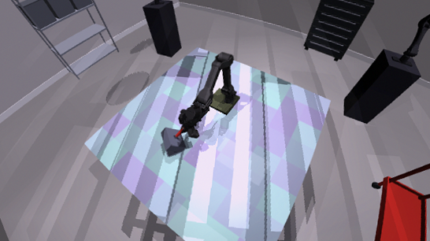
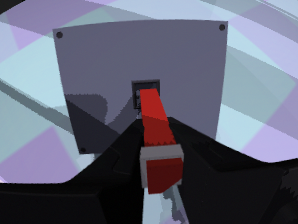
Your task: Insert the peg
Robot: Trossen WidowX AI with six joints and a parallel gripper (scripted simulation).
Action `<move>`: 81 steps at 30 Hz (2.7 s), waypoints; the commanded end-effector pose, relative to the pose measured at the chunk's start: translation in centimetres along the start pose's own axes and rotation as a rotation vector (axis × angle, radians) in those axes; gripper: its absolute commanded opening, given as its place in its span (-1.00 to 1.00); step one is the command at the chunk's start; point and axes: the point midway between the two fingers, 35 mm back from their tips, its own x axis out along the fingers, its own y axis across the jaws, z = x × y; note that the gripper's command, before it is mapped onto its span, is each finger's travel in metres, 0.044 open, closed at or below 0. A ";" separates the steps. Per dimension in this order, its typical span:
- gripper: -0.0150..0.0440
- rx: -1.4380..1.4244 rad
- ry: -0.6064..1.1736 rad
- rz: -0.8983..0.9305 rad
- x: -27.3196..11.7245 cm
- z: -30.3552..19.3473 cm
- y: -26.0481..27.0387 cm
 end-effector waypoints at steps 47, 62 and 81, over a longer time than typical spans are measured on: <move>-0.49 0.001 -0.003 0.002 1.1 -0.3 0.1; -0.49 0.001 -0.003 0.002 2.1 -0.3 0.2; -0.49 0.001 -0.004 0.002 3.3 -0.2 0.2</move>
